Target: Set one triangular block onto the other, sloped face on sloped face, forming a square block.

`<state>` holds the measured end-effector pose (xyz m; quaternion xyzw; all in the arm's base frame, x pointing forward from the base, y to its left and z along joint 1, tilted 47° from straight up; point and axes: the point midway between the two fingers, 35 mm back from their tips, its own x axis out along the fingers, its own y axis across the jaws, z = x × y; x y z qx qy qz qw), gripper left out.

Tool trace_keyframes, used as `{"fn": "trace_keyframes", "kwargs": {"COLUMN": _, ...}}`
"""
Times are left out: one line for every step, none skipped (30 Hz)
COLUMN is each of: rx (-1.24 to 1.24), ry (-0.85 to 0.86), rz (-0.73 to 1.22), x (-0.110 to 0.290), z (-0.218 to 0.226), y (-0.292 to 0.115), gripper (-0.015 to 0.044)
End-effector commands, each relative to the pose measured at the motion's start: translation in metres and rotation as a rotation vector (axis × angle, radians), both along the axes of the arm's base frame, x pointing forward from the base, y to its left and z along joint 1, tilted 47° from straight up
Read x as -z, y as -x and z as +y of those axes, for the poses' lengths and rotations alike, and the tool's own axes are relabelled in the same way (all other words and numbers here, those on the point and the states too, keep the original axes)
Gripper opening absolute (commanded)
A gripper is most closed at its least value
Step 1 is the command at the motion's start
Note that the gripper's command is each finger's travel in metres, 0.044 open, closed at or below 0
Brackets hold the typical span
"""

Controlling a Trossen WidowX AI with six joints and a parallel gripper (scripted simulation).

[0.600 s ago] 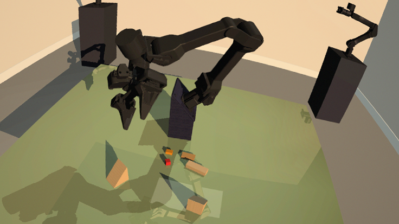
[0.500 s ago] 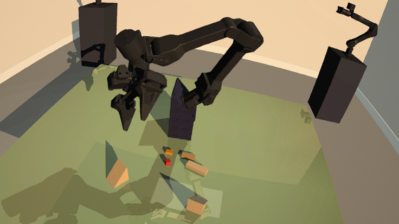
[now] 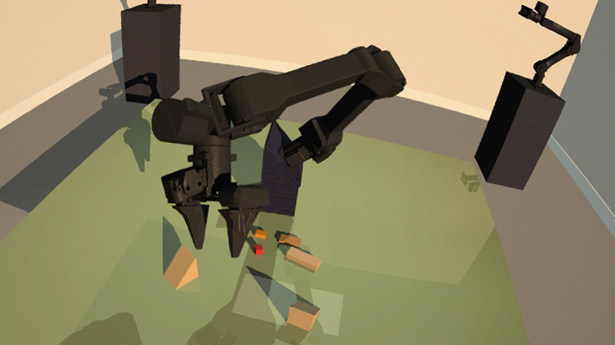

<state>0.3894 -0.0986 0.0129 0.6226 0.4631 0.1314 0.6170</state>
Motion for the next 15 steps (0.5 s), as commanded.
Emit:
{"fn": "trace_keyframes", "kwargs": {"rx": -0.321, "ry": 0.109, "rz": 0.08, "x": -0.002, "z": 0.064, "y": -0.022, "gripper": 0.044}}
{"fn": "trace_keyframes", "kwargs": {"rx": -0.352, "ry": 0.117, "rz": 0.087, "x": -0.003, "z": 0.071, "y": -0.023, "gripper": 0.044}}
{"fn": "trace_keyframes", "kwargs": {"rx": -0.384, "ry": 0.125, "rz": 0.093, "x": -0.004, "z": 0.077, "y": -0.023, "gripper": 0.044}}
{"fn": "trace_keyframes", "kwargs": {"rx": -0.416, "ry": 0.133, "rz": 0.098, "x": -0.005, "z": 0.083, "y": -0.023, "gripper": 0.044}}
{"fn": "trace_keyframes", "kwargs": {"rx": -0.449, "ry": 0.14, "rz": 0.104, "x": -0.006, "z": 0.09, "y": -0.023, "gripper": 0.044}}
{"fn": "trace_keyframes", "kwargs": {"rx": -0.482, "ry": 0.147, "rz": 0.11, "x": -0.008, "z": 0.096, "y": -0.023, "gripper": 0.044}}
{"fn": "trace_keyframes", "kwargs": {"rx": -0.515, "ry": 0.154, "rz": 0.115, "x": -0.009, "z": 0.103, "y": -0.022, "gripper": 0.044}}
{"fn": "trace_keyframes", "kwargs": {"rx": -0.549, "ry": 0.161, "rz": 0.12, "x": -0.011, "z": 0.109, "y": -0.021, "gripper": 0.044}}
{"fn": "trace_keyframes", "kwargs": {"rx": -0.583, "ry": 0.168, "rz": 0.125, "x": -0.013, "z": 0.115, "y": -0.021, "gripper": 0.044}}
{"fn": "trace_keyframes", "kwargs": {"rx": -0.618, "ry": 0.174, "rz": 0.129, "x": -0.014, "z": 0.122, "y": -0.019, "gripper": 0.044}}
{"fn": "trace_keyframes", "kwargs": {"rx": -0.653, "ry": 0.18, "rz": 0.134, "x": -0.016, "z": 0.128, "y": -0.018, "gripper": 0.044}}
{"fn": "trace_keyframes", "kwargs": {"rx": -0.688, "ry": 0.185, "rz": 0.138, "x": -0.018, "z": 0.134, "y": -0.017, "gripper": 0.044}}
{"fn": "trace_keyframes", "kwargs": {"rx": -0.723, "ry": 0.19, "rz": 0.142, "x": -0.02, "z": 0.141, "y": -0.015, "gripper": 0.044}}
{"fn": "trace_keyframes", "kwargs": {"rx": -0.758, "ry": 0.195, "rz": 0.146, "x": -0.023, "z": 0.147, "y": -0.013, "gripper": 0.044}}
{"fn": "trace_keyframes", "kwargs": {"rx": -0.794, "ry": 0.199, "rz": 0.15, "x": -0.025, "z": 0.153, "y": -0.011, "gripper": 0.044}}
